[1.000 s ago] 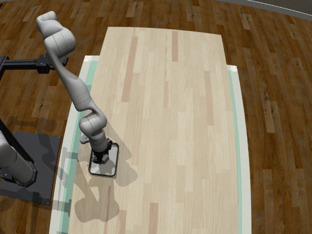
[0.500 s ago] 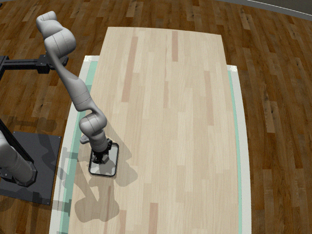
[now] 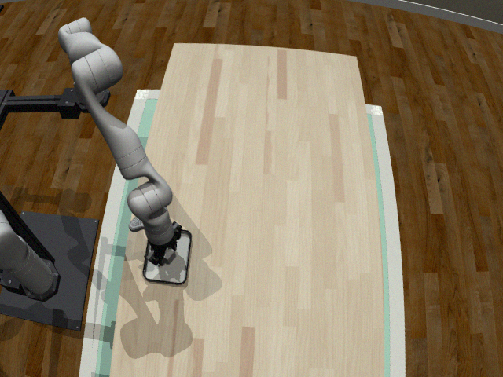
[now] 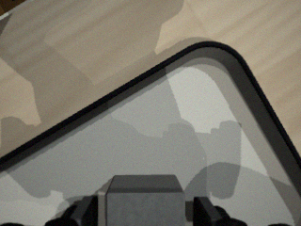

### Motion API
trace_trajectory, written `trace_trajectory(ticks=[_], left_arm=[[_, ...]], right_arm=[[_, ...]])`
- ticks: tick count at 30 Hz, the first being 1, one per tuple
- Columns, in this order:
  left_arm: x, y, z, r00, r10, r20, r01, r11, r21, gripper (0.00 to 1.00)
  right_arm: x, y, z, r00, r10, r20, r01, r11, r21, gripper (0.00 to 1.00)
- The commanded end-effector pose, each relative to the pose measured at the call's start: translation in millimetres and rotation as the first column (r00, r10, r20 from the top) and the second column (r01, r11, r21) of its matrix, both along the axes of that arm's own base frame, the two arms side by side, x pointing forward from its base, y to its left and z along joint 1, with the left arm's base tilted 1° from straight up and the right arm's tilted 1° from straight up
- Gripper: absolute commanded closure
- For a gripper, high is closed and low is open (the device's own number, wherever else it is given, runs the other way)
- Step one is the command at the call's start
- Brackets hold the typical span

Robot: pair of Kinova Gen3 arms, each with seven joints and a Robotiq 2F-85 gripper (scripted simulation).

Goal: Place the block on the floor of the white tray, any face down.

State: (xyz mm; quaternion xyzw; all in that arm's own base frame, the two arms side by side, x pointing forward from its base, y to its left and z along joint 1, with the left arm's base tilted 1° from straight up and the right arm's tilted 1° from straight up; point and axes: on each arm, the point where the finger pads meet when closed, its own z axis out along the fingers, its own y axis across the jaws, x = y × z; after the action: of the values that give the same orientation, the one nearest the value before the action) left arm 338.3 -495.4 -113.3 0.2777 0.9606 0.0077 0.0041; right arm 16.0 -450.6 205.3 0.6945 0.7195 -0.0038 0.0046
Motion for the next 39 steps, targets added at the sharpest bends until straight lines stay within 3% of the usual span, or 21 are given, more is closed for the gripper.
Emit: trace_trajectory(ticks=[1,27,39], left_arm=[[0.6,-0.9,1.4,1.0,0.0,0.002,0.0,1.0,-0.002,0.393],[0.6,-0.9,2.1,1.0,0.0,0.002,0.0,1.0,-0.002,0.393],[0.3,-1.1,20.9,1.0,0.0,0.002,0.0,1.0,-0.002,0.393]], right_arm=[[0.1,-0.2,0.8,1.0,0.0,0.0,0.0,1.0,-0.002,0.002],[0.1,-0.2,0.8,1.0,0.0,0.0,0.0,1.0,-0.002,0.002],[0.1,-0.2,0.8,1.0,0.0,0.0,0.0,1.0,-0.002,0.002]])
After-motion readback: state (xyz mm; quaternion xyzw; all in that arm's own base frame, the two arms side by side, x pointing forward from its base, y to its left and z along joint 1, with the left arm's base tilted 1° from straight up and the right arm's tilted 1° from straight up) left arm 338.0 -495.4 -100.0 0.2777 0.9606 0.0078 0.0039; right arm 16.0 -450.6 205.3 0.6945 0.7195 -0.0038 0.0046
